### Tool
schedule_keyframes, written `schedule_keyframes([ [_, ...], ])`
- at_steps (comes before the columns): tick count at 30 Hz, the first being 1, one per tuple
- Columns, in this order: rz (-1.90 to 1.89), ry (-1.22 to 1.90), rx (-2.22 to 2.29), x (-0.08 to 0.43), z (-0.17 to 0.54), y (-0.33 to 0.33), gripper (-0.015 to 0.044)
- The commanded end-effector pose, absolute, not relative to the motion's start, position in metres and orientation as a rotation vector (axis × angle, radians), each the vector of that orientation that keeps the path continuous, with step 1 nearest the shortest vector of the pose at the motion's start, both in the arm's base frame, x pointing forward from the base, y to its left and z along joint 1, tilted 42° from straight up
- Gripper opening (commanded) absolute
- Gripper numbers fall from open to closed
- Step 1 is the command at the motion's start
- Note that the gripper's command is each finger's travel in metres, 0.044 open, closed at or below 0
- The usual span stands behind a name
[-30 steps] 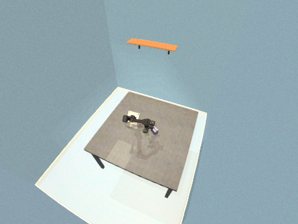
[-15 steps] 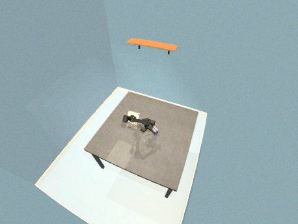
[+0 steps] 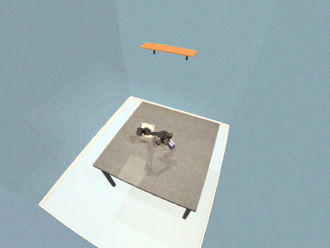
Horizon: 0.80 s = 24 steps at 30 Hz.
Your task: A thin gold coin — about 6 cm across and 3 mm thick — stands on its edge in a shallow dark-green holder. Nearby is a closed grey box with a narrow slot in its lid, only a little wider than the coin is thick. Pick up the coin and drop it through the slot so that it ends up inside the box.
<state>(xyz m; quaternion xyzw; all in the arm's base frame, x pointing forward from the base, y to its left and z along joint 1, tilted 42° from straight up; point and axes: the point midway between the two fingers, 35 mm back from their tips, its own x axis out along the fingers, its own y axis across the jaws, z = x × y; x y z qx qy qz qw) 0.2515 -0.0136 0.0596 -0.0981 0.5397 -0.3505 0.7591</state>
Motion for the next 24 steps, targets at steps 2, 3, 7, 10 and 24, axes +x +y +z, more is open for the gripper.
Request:
schedule_keyframes([
  [2,-0.759,1.17,-0.208,0.26,0.055,-0.005,0.0],
  [3,-0.758,1.169,-0.207,0.262,0.054,-0.004,0.0],
  [7,-0.756,1.166,-0.197,0.268,0.051,0.003,0.0],
  [10,-0.754,1.164,-0.189,0.273,0.048,0.008,0.0],
  [24,-0.754,1.164,-0.179,0.295,0.034,0.032,0.0],
])
